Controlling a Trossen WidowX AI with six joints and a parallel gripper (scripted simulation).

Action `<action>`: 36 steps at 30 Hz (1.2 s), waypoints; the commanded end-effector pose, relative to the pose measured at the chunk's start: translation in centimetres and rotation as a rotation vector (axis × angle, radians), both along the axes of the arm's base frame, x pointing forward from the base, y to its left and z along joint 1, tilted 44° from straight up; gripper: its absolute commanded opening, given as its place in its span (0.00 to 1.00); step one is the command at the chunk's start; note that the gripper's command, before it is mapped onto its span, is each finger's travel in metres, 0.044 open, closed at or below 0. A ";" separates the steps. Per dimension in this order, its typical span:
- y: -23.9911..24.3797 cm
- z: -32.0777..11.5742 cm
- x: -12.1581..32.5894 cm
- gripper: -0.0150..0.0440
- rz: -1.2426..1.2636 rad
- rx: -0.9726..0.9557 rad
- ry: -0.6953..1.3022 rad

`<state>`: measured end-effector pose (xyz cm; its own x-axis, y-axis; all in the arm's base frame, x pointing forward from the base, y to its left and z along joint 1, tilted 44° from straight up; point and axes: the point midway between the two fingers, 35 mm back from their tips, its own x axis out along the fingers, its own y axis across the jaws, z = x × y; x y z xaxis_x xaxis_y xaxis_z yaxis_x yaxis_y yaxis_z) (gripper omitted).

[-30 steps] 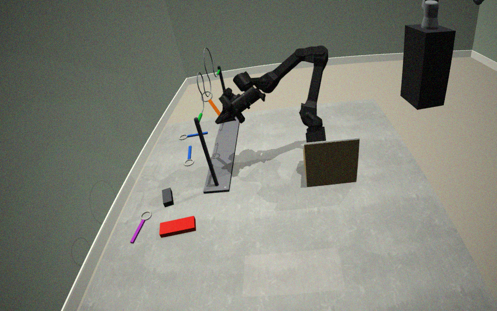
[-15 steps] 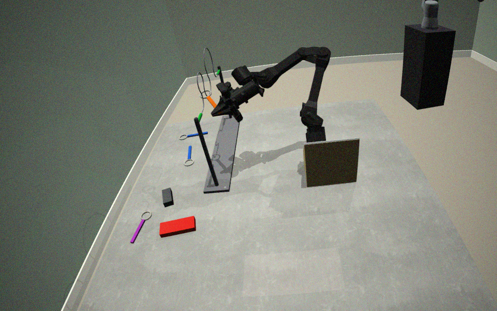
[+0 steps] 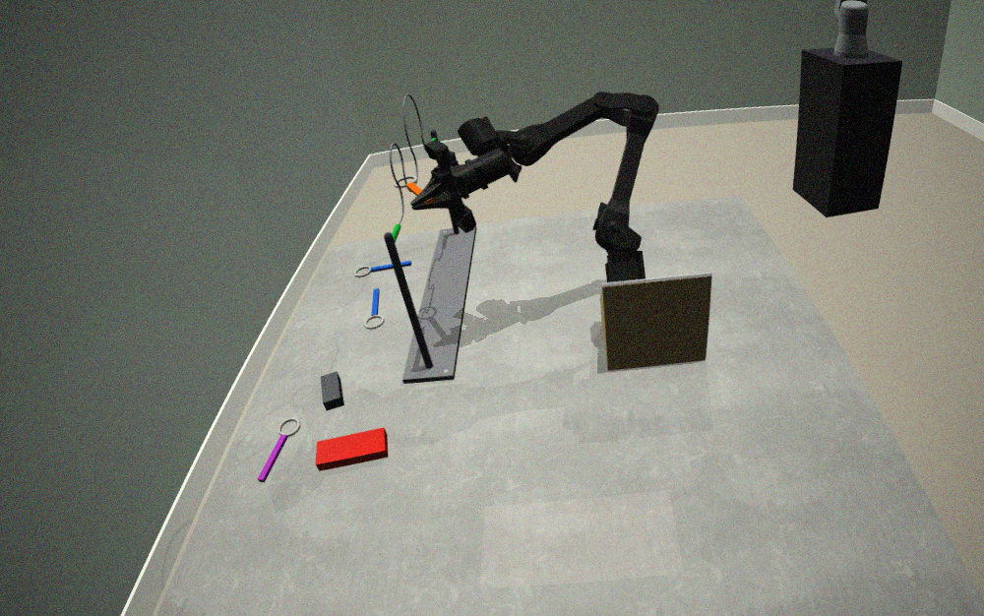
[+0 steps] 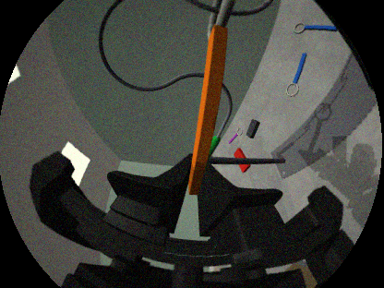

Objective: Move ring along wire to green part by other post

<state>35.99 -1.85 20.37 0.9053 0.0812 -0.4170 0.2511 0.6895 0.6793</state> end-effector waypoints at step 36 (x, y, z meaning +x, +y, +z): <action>3.5 6.4 0.6 0.00 0.011 0.339 -0.072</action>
<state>36.58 1.58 26.57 0.9300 0.2215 -0.2935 0.1873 0.4015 0.8965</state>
